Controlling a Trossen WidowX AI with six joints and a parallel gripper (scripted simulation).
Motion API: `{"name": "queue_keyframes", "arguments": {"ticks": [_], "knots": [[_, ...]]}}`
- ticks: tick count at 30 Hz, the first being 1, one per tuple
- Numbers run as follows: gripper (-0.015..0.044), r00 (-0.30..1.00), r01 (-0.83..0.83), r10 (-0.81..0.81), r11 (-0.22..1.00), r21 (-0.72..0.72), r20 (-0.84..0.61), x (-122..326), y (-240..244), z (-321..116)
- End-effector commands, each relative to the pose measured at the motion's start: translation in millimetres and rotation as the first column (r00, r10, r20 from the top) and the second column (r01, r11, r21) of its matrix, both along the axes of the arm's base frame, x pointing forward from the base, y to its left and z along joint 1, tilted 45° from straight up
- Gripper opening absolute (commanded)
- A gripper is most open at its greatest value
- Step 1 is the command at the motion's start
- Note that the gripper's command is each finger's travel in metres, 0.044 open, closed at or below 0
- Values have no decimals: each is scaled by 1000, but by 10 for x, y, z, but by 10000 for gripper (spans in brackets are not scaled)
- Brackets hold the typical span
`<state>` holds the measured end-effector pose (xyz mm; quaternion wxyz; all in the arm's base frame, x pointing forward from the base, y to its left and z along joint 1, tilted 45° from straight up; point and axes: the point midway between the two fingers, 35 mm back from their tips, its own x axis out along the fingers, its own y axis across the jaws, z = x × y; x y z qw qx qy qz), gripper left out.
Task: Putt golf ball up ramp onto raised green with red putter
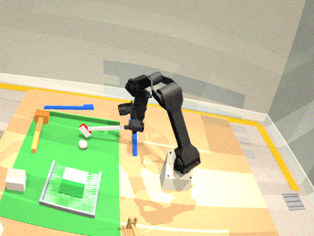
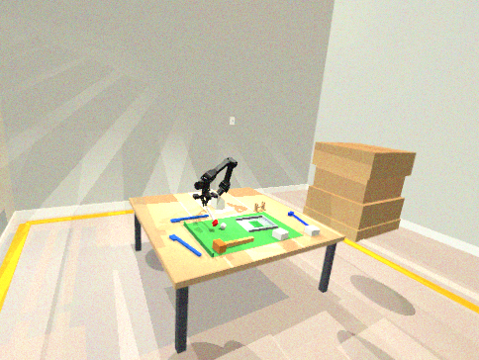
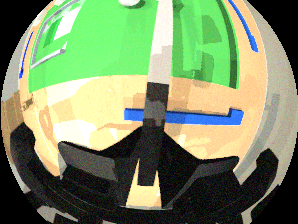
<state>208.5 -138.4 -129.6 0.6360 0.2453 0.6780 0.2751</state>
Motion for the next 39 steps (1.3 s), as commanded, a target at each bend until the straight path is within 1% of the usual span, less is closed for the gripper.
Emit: {"name": "queue_keyframes", "arguments": {"ticks": [1,12,22,32,39], "knots": [[0,1000,9,-9,1000,7,1,-2,51,-43],[0,1000,9,-9,1000,8,1,-15,158,-150],[0,1000,-1,1,1000,3,-2,-19,132,-138],[0,1000,8,-8,1000,6,2,-11,-59,-350],[0,1000,10,-10,1000,7,-4,-18,-22,-324]]}}
